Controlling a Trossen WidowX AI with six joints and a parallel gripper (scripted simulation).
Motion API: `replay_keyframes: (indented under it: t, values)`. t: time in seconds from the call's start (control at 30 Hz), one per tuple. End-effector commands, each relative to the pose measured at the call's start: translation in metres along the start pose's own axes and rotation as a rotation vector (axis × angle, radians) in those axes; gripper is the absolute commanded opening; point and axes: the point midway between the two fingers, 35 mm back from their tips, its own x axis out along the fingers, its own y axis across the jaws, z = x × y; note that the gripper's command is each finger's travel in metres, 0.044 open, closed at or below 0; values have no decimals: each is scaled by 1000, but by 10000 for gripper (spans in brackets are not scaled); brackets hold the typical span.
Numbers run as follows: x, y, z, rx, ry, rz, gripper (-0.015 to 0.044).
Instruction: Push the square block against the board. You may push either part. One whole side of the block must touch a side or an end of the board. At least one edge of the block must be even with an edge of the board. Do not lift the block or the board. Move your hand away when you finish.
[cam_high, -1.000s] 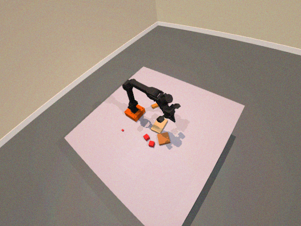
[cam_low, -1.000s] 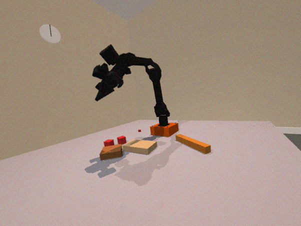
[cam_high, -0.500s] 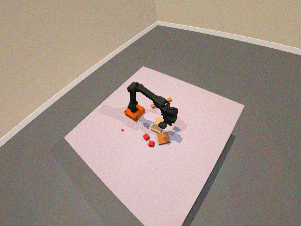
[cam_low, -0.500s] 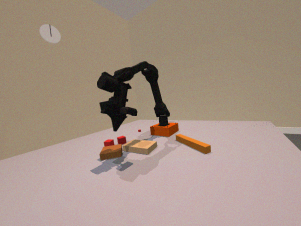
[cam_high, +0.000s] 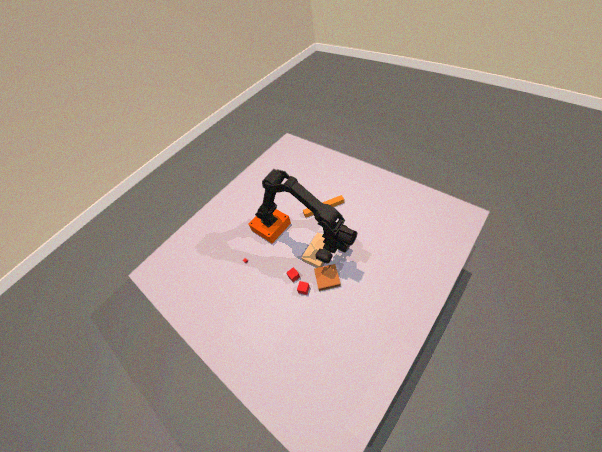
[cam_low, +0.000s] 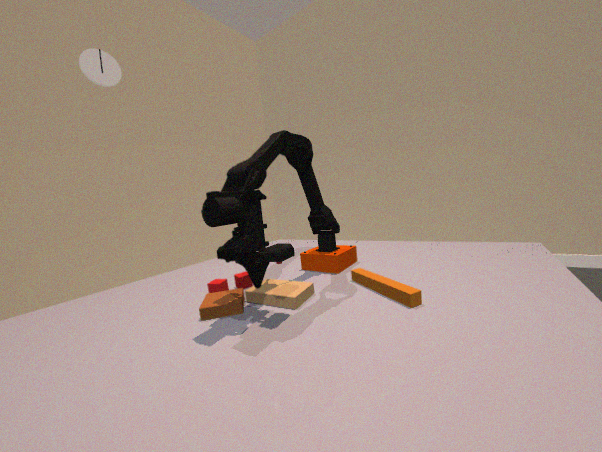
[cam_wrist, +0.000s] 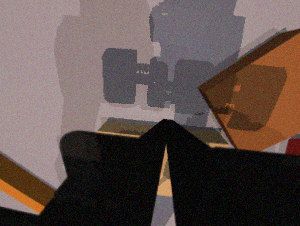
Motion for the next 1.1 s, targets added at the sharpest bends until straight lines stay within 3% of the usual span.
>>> replay_keyframes:
  t: [0.0,1.07]
  values:
    - [39,2,-3,-9,14,7,0]
    - [50,1,-42,-9,17,7,0]
